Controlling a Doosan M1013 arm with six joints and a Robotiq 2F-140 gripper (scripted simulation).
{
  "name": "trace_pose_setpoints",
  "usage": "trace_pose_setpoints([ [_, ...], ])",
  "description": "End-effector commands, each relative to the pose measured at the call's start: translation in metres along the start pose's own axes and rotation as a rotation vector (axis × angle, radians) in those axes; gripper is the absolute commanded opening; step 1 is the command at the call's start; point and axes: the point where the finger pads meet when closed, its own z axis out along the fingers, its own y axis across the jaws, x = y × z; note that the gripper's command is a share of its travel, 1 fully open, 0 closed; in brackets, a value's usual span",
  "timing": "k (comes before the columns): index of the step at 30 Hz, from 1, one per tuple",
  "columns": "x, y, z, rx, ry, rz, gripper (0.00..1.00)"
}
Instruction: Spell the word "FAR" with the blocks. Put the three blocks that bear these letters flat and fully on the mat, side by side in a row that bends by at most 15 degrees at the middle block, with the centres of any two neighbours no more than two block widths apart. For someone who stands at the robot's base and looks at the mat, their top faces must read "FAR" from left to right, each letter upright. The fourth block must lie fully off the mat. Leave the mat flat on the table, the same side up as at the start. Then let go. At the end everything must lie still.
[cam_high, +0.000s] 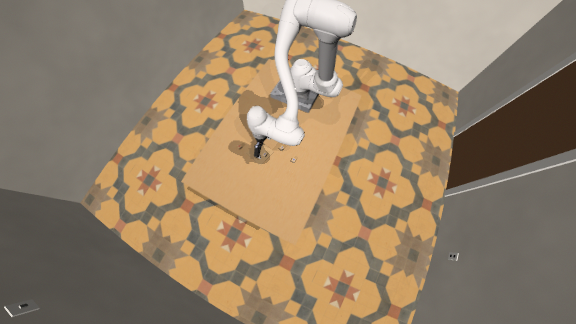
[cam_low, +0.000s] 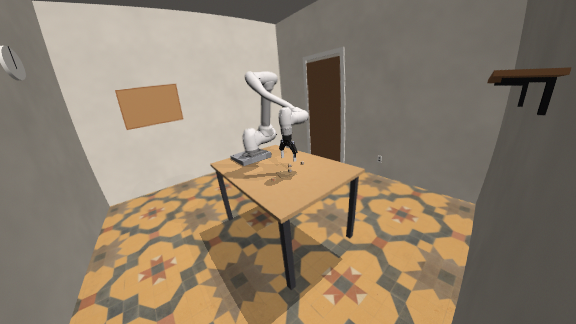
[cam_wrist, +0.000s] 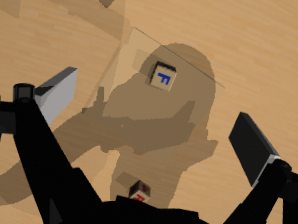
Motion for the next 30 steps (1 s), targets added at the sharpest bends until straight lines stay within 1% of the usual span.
trace_pose_setpoints([
  [1,0.010,0.002,-0.005,-0.006,0.003,-0.125,1.00],
  [12,0.037,0.001,-0.003,-0.007,0.001,-0.530,1.00],
  [14,0.037,0.001,-0.003,-0.007,0.001,-0.530,1.00],
  [15,0.042,0.000,-0.003,-0.007,0.001,-0.613,1.00],
  [29,0.075,-0.004,-0.002,-0.007,0.000,-1.119,1.00],
  [30,0.075,-0.004,-0.002,-0.007,0.000,-1.119,1.00],
])
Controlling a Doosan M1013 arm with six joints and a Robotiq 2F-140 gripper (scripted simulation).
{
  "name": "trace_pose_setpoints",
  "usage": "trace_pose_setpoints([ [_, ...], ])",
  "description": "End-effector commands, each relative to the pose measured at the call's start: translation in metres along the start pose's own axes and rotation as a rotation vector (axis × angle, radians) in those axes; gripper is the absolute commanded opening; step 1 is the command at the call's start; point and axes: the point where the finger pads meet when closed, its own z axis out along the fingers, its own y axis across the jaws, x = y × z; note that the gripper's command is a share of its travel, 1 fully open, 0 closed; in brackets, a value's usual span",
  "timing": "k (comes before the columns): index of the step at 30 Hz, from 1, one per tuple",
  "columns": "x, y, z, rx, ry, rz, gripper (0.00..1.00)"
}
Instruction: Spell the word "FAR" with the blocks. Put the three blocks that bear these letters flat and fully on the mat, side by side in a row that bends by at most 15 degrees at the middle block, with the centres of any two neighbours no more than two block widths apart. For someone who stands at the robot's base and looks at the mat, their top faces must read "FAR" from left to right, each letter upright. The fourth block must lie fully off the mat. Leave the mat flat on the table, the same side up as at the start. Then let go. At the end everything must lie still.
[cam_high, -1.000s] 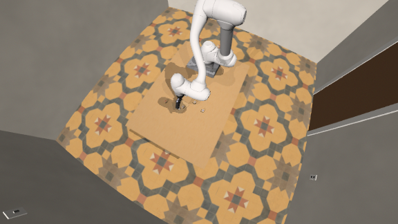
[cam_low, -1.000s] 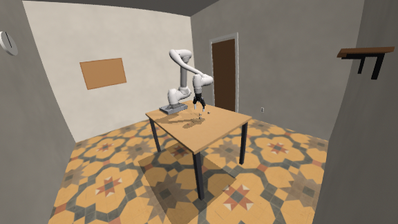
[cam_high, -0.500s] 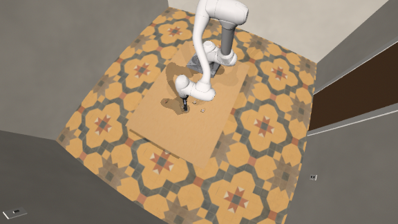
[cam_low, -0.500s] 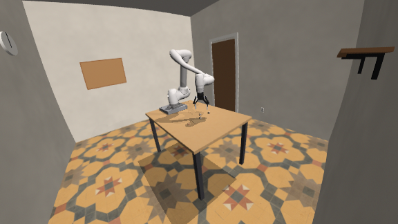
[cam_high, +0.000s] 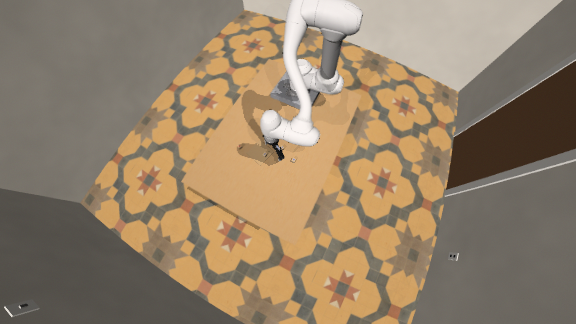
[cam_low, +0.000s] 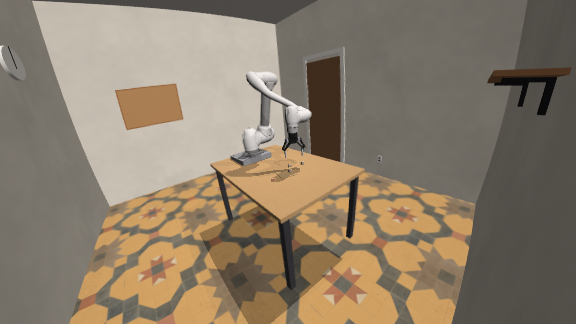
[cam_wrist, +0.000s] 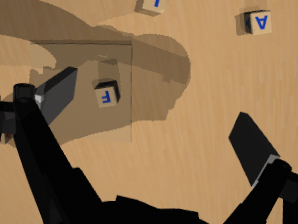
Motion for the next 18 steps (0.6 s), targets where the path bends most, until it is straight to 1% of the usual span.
trace_pose_setpoints([
  [1,0.004,0.004,0.001,-0.008,0.003,-0.074,1.00],
  [2,0.007,0.009,0.001,-0.008,0.002,-0.159,1.00],
  [16,0.029,0.035,0.003,-0.008,0.000,-0.668,1.00],
  [18,0.029,0.035,0.003,-0.008,0.000,-0.668,1.00],
])
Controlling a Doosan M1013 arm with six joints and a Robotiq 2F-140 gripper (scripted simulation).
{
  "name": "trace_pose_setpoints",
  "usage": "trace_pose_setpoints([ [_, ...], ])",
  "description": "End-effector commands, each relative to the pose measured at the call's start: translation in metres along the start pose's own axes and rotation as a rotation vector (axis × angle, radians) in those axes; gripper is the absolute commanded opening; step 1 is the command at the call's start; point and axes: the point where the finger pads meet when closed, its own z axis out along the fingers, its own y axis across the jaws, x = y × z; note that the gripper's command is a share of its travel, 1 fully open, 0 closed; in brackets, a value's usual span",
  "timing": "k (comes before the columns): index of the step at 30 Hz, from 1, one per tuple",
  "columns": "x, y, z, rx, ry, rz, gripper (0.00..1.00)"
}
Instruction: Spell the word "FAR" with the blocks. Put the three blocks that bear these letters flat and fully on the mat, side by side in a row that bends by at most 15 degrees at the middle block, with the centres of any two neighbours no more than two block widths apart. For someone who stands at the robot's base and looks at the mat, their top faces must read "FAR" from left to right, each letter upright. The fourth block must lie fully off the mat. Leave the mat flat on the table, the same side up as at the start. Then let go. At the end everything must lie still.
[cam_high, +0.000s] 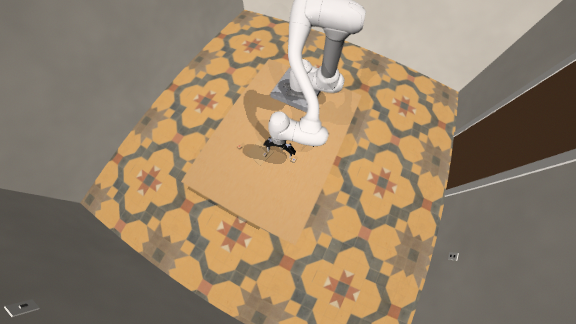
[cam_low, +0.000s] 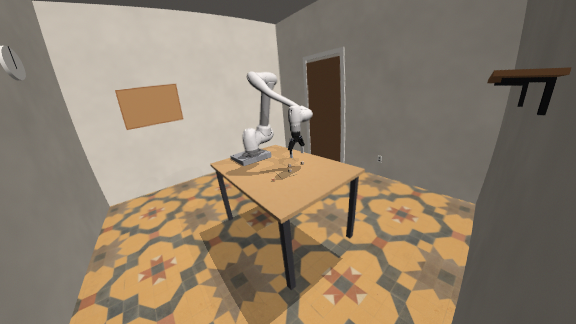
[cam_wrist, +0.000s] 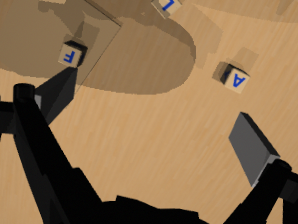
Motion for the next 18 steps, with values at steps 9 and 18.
trace_pose_setpoints([
  [9,0.006,0.030,0.005,-0.011,0.001,-0.431,1.00],
  [18,0.010,0.050,0.006,-0.011,0.000,-0.736,1.00],
])
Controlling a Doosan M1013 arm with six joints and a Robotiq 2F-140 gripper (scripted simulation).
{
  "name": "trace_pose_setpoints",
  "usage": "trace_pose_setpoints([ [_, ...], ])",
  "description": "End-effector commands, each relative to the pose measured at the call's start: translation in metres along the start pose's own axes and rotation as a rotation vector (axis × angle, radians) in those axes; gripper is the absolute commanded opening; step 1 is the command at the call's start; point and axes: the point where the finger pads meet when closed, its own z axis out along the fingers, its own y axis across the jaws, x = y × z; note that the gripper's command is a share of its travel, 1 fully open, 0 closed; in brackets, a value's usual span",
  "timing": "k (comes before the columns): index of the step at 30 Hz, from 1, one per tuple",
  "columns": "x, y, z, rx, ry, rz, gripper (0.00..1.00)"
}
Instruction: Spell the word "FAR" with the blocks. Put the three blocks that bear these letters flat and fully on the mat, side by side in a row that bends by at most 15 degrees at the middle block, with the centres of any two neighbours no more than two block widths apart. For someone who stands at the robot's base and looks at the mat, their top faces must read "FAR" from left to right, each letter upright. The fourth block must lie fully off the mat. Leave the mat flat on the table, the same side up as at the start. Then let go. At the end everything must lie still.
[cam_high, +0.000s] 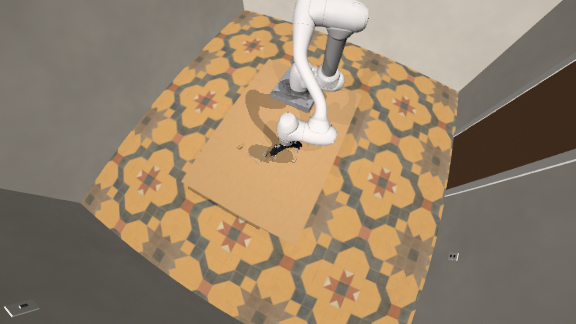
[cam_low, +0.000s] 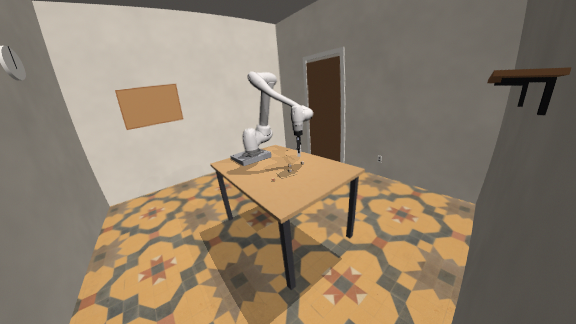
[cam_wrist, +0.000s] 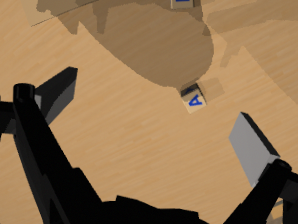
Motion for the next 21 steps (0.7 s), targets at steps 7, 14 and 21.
trace_pose_setpoints([
  [7,-0.009,0.025,0.006,-0.012,-0.002,-0.360,1.00],
  [14,-0.016,0.041,0.007,-0.011,-0.003,-0.619,1.00],
  [21,-0.019,0.049,0.008,-0.011,-0.004,-0.764,1.00],
])
